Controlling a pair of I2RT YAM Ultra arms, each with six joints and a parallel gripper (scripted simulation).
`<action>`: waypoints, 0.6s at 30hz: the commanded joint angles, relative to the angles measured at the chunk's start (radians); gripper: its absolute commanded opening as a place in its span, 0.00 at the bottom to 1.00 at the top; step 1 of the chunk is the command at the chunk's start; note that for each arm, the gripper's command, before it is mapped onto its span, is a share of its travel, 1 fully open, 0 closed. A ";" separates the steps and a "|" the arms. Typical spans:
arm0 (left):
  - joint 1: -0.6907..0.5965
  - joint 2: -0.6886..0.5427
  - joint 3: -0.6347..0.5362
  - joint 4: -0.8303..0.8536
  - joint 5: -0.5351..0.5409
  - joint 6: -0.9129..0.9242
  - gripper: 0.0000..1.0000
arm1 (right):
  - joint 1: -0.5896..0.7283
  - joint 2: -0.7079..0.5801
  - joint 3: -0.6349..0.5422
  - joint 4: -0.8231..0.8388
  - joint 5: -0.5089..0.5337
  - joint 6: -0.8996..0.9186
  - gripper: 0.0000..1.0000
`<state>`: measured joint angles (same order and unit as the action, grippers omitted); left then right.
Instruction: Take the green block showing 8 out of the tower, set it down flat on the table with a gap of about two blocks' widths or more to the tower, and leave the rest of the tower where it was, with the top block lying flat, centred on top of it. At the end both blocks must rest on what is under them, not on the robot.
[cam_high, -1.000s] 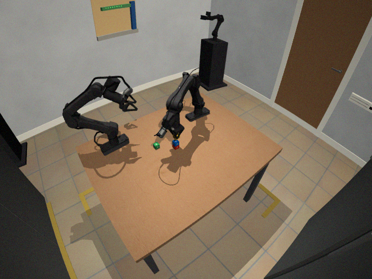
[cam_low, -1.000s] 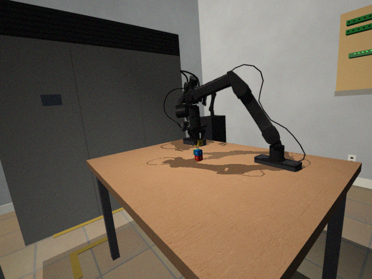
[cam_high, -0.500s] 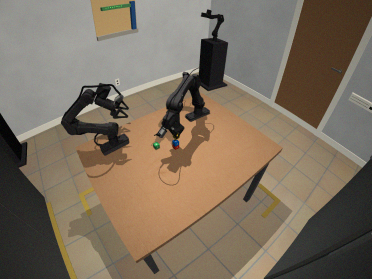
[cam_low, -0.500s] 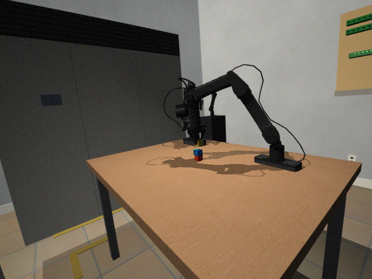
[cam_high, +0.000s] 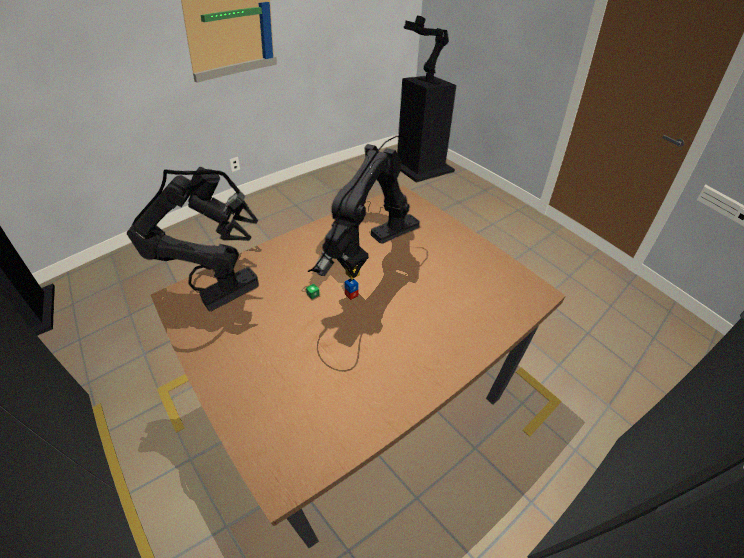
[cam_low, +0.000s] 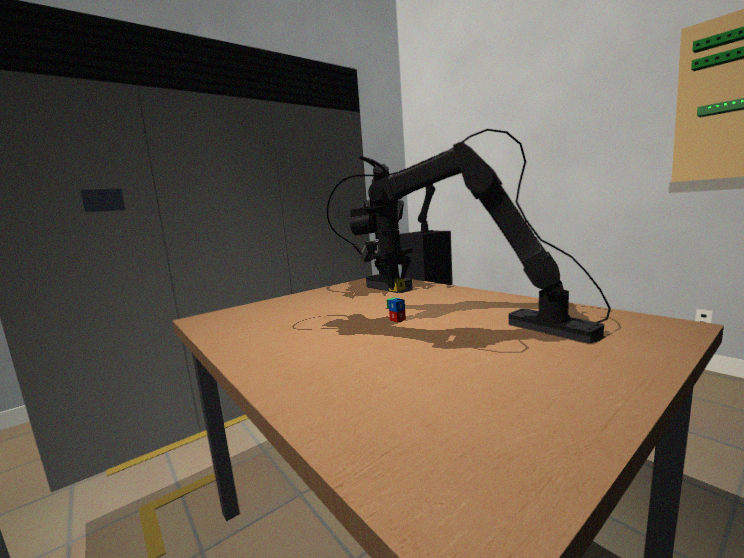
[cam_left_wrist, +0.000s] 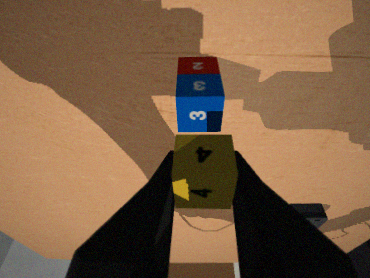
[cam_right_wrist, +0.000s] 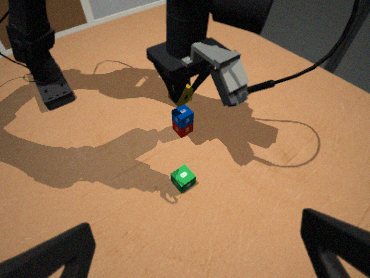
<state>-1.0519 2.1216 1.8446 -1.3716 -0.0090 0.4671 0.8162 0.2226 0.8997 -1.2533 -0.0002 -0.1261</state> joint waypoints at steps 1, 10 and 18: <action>-0.014 0.004 0.053 -0.015 0.002 -0.006 0.27 | -0.016 -0.012 -0.008 0.003 -0.021 -0.018 1.00; -0.013 -0.002 0.006 0.039 0.002 -0.004 0.27 | -0.024 -0.012 -0.008 0.002 -0.026 -0.022 1.00; -0.012 0.005 -0.044 0.088 0.002 -0.004 0.27 | -0.025 -0.003 0.001 0.004 -0.023 -0.019 1.00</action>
<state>-1.0565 2.1269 1.8156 -1.3209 -0.0090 0.4667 0.8017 0.2226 0.8997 -1.2533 -0.0185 -0.1402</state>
